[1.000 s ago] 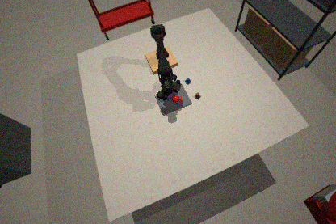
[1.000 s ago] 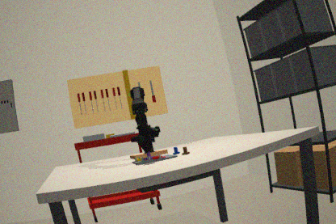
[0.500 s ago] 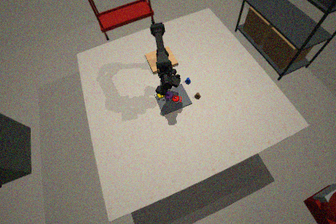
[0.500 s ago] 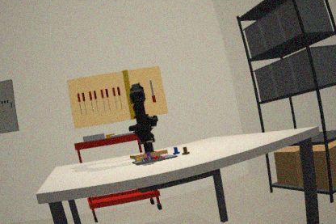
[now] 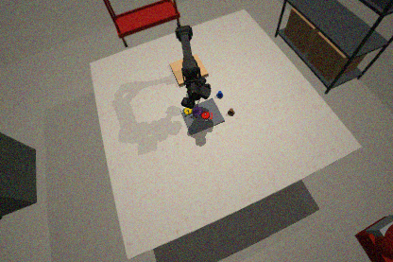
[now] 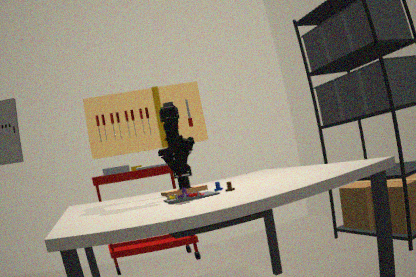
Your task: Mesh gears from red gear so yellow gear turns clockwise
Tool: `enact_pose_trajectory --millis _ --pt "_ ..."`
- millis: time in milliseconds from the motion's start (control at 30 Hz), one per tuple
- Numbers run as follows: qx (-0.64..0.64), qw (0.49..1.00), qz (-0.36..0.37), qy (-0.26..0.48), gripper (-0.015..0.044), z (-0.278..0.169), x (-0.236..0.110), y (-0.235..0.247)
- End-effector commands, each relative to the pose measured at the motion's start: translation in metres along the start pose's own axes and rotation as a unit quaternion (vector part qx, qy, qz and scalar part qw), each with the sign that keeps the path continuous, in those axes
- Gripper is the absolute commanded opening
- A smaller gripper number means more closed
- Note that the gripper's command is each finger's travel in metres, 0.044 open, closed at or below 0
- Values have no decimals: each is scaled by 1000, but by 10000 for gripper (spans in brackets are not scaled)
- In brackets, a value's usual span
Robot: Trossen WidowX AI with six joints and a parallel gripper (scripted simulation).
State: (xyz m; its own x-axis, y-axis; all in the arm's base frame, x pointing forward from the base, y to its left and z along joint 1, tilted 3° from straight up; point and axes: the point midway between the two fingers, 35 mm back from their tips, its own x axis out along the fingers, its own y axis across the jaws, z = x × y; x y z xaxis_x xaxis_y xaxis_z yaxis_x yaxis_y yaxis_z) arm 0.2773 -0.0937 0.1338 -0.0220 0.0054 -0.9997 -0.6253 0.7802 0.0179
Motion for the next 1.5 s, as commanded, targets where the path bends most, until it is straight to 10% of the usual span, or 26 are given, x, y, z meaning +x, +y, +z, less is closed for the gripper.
enact_pose_trajectory --millis 0,1133,1467 --pt "0 1000 0 0 440 0 -1 0" --pt "0 1000 0 -1 440 2 -1 1" --pt "-9 1000 4 -11 440 103 -23 96"
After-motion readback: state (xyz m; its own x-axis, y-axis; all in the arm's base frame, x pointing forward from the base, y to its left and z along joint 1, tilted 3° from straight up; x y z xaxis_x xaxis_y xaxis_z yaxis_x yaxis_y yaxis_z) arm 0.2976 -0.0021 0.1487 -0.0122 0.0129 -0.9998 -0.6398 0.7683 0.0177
